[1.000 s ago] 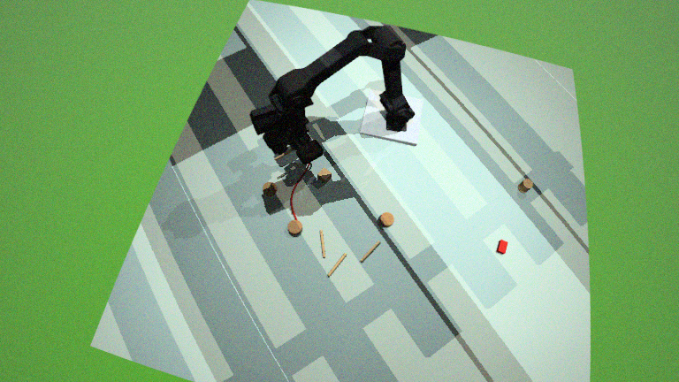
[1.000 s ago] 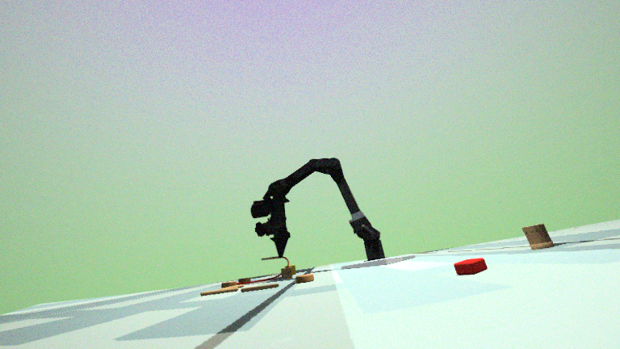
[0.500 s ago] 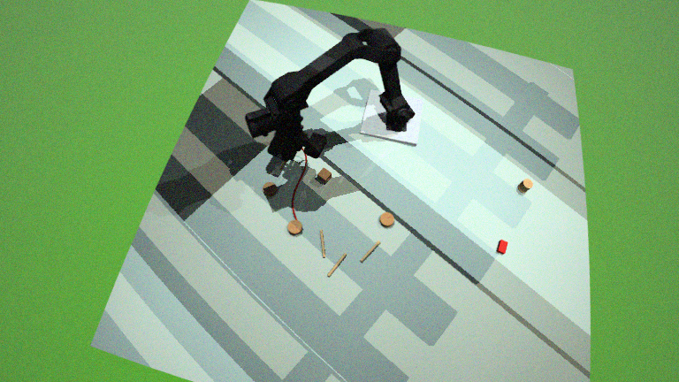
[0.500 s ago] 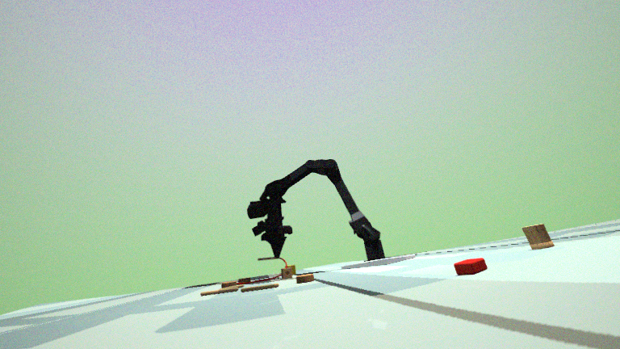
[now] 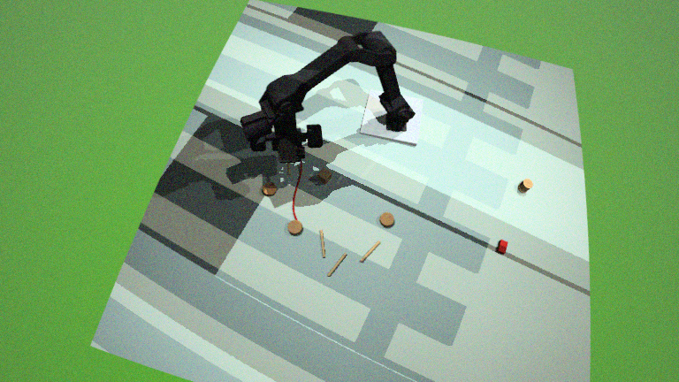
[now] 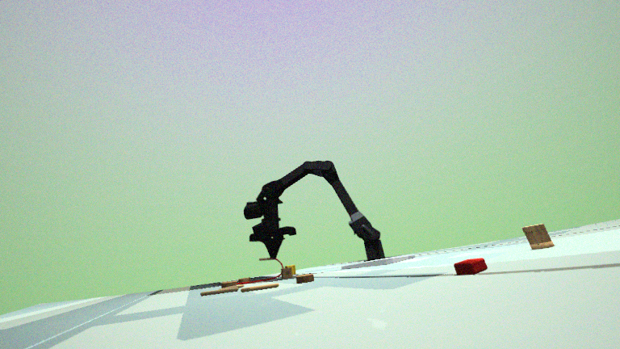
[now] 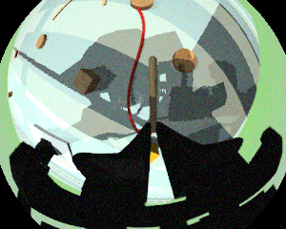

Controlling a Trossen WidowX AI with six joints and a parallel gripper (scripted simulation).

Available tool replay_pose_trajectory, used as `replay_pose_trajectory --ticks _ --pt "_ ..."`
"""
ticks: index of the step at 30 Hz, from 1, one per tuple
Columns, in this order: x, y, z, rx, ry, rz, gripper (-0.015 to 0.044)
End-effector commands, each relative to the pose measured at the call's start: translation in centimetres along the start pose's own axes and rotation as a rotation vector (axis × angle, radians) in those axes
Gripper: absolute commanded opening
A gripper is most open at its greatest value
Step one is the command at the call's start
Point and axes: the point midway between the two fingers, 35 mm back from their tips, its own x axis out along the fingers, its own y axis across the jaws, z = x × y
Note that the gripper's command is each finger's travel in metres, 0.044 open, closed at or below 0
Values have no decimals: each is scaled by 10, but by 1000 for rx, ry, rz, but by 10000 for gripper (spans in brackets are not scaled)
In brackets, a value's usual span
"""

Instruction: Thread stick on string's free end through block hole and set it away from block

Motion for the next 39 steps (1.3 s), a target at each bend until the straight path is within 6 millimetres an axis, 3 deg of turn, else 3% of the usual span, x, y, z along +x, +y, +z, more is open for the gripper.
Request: replay_pose_trajectory --ticks 1,20,39 --pt "2 -4 2 -162 6 5 0" --pt "5 -17 10 -811 5 6 0" --pt "4 -28 2 -815 7 5 0"
